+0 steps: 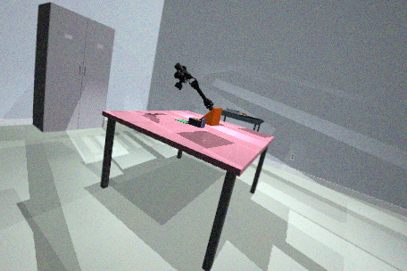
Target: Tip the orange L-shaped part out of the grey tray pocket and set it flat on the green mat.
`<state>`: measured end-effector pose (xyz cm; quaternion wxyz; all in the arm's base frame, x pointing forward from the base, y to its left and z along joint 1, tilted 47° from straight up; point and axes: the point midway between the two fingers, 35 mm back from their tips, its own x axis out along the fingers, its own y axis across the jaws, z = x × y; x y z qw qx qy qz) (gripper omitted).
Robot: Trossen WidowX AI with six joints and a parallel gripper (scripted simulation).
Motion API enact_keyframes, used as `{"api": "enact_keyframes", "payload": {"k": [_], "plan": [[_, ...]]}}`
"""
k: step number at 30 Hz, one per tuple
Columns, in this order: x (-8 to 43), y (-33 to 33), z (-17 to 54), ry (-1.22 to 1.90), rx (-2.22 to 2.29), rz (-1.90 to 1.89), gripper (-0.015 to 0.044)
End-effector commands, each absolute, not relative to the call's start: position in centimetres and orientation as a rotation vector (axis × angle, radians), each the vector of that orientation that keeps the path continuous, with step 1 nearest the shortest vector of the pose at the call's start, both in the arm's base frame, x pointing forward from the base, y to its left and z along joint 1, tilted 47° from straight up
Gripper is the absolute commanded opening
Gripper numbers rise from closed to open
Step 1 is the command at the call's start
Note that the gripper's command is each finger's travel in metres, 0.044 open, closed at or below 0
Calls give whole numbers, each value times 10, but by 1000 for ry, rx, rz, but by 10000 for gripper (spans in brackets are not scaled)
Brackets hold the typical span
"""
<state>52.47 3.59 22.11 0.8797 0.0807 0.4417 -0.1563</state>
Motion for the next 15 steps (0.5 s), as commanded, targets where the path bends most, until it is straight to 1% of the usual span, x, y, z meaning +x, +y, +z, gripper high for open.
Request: {"api": "enact_keyframes", "payload": {"k": [1,5,8,9,15], "plan": [[524,36,219,927,166,-329,374],[510,43,185,1006,126,-366,269],[487,49,145,1103,68,-416,190],[478,50,132,1135,45,-434,180],[415,51,63,1300,-113,-544,180]]}}
